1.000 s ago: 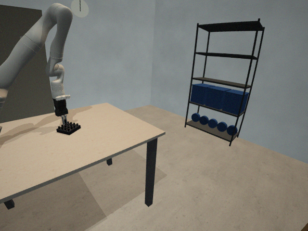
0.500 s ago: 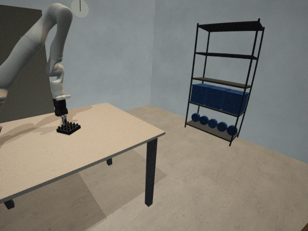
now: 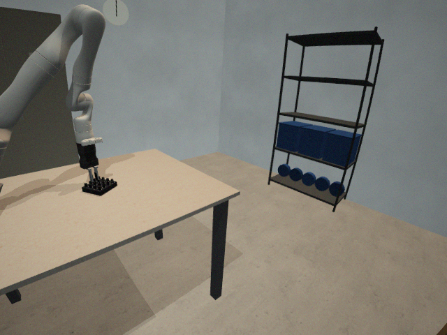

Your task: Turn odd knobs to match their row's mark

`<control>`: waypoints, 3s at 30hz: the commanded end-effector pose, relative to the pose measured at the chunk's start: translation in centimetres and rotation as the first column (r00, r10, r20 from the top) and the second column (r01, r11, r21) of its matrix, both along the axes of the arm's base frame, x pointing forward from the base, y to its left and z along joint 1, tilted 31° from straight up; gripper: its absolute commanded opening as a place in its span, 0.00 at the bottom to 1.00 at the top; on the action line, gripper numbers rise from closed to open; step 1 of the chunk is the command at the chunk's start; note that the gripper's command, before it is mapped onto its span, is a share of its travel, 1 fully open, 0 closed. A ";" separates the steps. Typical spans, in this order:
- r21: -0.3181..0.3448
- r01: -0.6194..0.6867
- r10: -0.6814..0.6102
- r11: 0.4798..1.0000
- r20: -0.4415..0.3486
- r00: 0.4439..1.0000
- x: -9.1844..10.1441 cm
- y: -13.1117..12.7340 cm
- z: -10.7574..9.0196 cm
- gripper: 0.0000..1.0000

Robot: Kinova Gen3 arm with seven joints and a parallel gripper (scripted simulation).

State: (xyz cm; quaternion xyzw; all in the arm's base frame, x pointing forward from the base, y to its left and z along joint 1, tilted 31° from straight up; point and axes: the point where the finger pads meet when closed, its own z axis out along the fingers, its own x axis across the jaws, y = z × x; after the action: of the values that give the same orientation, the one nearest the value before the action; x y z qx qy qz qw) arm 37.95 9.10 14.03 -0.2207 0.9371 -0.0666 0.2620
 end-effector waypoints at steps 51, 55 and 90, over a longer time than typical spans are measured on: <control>0.000 0.000 0.000 1.000 0.001 1.000 -2.0 0.1 3.3 0.46; 0.000 0.000 0.000 1.000 0.001 1.000 -2.0 0.1 3.3 1.00; 0.000 0.000 0.000 1.000 0.001 1.000 -3.7 0.1 6.1 1.00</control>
State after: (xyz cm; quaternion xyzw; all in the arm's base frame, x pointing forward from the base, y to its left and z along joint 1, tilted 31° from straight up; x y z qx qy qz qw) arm 34.16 9.09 19.32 -0.2218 0.9388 -0.0674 0.2548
